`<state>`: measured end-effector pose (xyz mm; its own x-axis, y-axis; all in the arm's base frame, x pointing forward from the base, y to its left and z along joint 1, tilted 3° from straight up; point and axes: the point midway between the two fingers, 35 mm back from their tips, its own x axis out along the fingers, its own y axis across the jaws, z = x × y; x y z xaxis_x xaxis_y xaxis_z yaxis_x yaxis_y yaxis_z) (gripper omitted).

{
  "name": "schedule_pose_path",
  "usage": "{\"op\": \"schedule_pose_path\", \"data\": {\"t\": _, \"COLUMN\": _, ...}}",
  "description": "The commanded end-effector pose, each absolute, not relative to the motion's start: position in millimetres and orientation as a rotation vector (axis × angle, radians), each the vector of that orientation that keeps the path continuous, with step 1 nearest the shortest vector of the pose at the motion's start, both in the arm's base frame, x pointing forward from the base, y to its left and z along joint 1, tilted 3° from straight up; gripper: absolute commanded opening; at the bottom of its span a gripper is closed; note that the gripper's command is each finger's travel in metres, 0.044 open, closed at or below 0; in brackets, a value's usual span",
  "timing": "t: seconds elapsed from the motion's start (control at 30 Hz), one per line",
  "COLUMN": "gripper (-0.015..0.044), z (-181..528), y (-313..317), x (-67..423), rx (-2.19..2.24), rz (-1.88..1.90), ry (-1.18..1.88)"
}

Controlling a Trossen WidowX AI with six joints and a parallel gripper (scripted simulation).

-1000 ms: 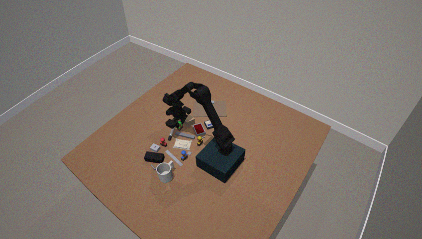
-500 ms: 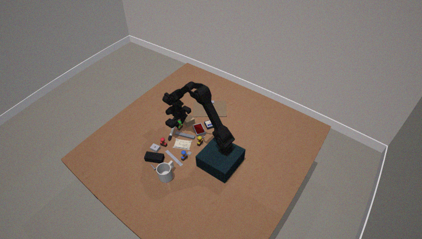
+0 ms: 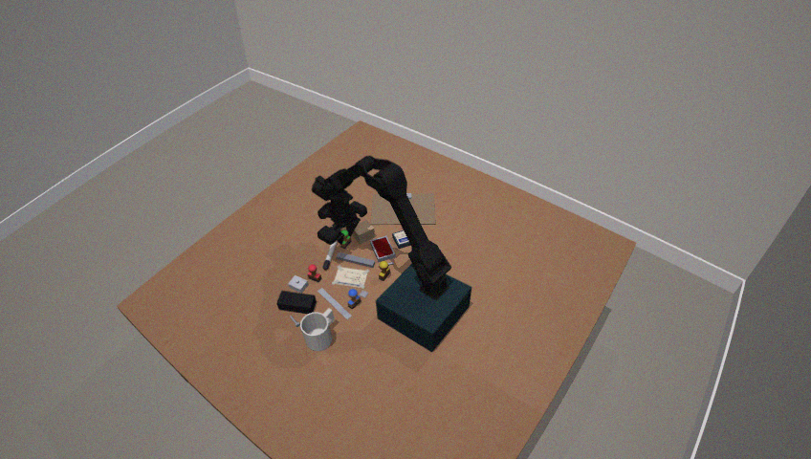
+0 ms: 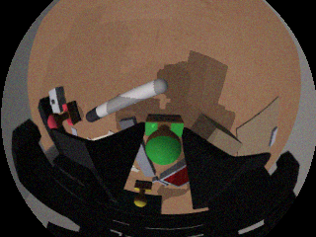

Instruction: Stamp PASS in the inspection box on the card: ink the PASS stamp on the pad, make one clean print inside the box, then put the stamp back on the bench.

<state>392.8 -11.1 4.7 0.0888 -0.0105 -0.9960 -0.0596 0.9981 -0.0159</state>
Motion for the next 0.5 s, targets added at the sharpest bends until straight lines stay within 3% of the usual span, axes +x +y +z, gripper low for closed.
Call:
{"op": "schedule_pose_path", "data": {"t": 0.0, "gripper": 0.0000, "z": 7.5, "y": -11.2, "x": 392.8, "rx": -0.057, "rz": 0.037, "ry": 1.481}}
{"op": "schedule_pose_path", "data": {"t": 0.47, "gripper": 0.0000, "z": 14.3, "y": -11.2, "x": 392.5, "rx": -0.057, "rz": 0.037, "ry": 1.481}}
